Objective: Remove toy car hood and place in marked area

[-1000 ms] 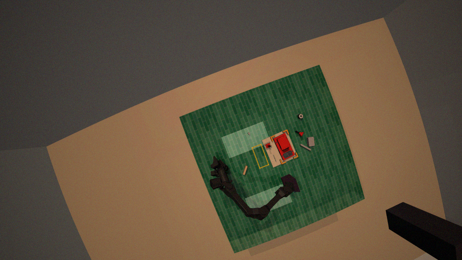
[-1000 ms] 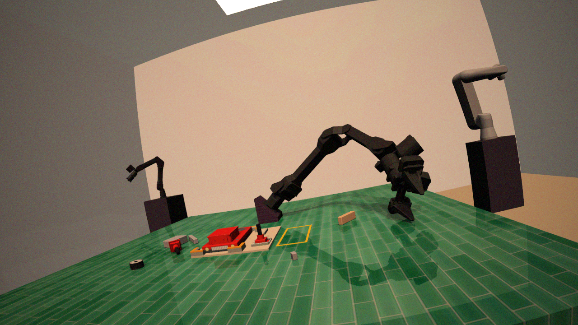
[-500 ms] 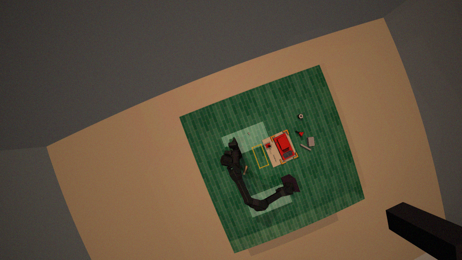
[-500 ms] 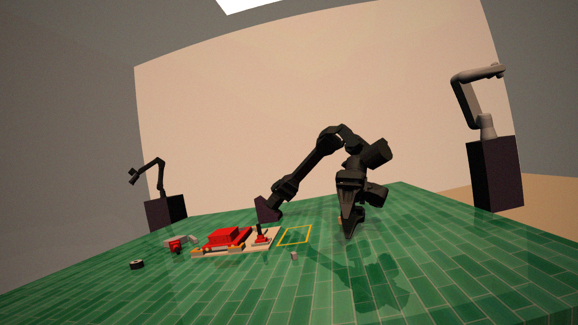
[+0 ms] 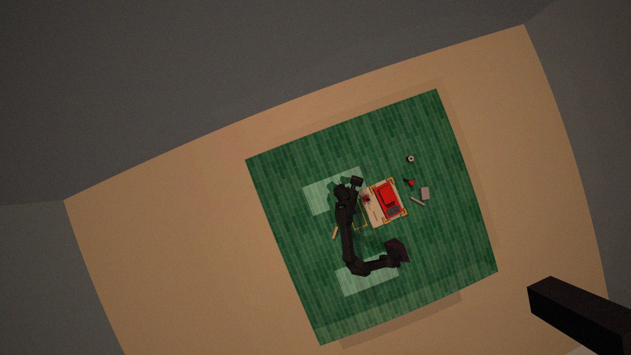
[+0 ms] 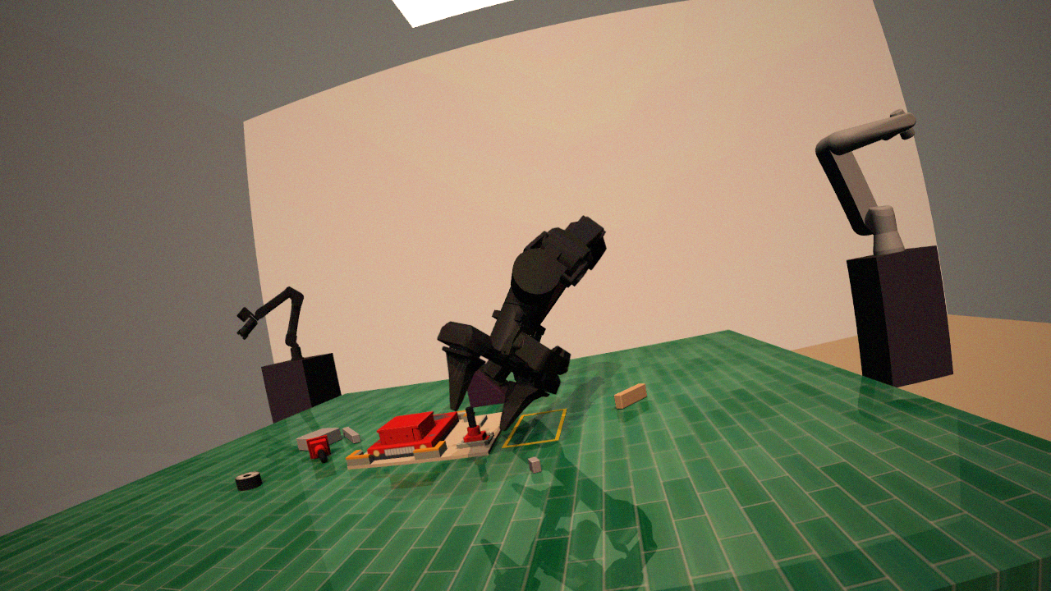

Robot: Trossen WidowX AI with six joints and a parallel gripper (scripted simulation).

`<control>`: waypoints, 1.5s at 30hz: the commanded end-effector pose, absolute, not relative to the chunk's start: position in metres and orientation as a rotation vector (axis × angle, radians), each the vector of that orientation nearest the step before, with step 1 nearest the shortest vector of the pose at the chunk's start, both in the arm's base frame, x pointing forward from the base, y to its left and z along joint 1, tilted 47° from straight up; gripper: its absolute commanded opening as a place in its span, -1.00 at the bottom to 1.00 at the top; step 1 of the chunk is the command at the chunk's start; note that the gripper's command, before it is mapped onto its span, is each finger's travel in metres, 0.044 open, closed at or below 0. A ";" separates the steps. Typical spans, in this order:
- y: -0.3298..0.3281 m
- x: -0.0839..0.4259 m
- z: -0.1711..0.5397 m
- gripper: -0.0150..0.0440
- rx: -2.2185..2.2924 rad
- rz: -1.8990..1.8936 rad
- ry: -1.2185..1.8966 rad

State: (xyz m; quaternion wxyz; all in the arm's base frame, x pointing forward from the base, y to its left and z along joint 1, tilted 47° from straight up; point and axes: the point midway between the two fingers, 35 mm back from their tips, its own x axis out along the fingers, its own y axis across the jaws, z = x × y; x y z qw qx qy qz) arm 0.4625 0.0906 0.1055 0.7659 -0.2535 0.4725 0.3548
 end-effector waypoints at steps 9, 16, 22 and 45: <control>-0.014 0.419 0.032 1.00 -0.079 0.782 1.341; -0.068 0.370 0.008 1.00 0.395 0.774 1.472; -0.078 0.358 0.005 1.00 0.499 0.768 1.483; -0.069 0.358 -0.004 1.00 0.499 0.767 1.483</control>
